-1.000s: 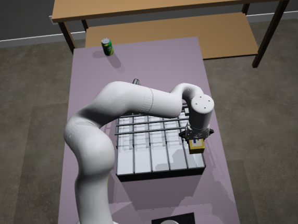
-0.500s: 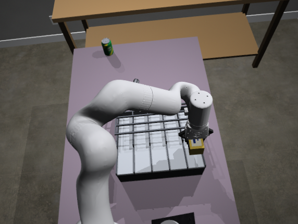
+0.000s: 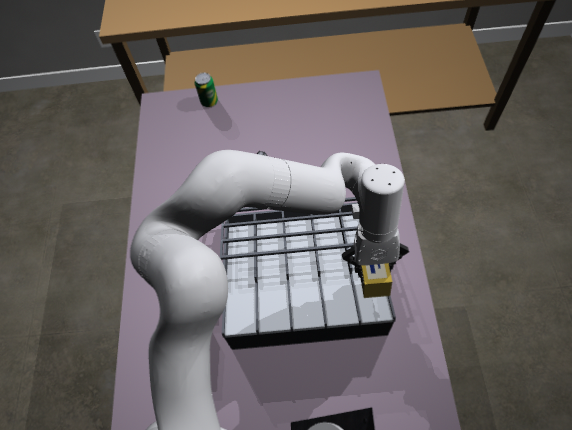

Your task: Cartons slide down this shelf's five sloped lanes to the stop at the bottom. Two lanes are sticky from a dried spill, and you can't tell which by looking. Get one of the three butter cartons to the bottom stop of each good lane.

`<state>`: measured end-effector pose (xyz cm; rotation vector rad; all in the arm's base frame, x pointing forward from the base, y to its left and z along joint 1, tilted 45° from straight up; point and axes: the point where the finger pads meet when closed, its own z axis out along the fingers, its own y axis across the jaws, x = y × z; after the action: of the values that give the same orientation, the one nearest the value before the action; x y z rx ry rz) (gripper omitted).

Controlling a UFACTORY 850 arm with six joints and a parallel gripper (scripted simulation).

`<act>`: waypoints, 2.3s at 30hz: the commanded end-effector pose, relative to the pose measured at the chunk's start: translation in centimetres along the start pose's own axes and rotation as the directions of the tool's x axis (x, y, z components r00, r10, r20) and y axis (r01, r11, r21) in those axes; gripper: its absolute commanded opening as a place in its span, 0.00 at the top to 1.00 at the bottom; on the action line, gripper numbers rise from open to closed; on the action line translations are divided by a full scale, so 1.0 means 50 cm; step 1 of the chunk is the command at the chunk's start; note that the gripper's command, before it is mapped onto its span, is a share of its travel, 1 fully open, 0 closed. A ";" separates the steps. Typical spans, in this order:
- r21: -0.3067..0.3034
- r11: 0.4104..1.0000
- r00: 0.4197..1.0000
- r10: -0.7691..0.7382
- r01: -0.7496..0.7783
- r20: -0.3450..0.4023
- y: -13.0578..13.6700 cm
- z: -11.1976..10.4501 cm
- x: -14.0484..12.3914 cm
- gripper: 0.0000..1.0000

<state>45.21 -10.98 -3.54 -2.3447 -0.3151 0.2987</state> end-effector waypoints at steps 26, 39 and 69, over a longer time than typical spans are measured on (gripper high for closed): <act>-0.002 1.000 0.995 -0.002 0.002 0.098 0.001 0.058 -0.005 1.00; -0.002 1.000 0.995 -0.002 0.002 0.098 0.002 0.099 -0.009 1.00; -0.003 1.000 0.995 -0.002 0.002 0.098 0.001 0.099 -0.008 1.00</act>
<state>43.25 -7.89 -7.03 -2.3352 -0.3653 0.4152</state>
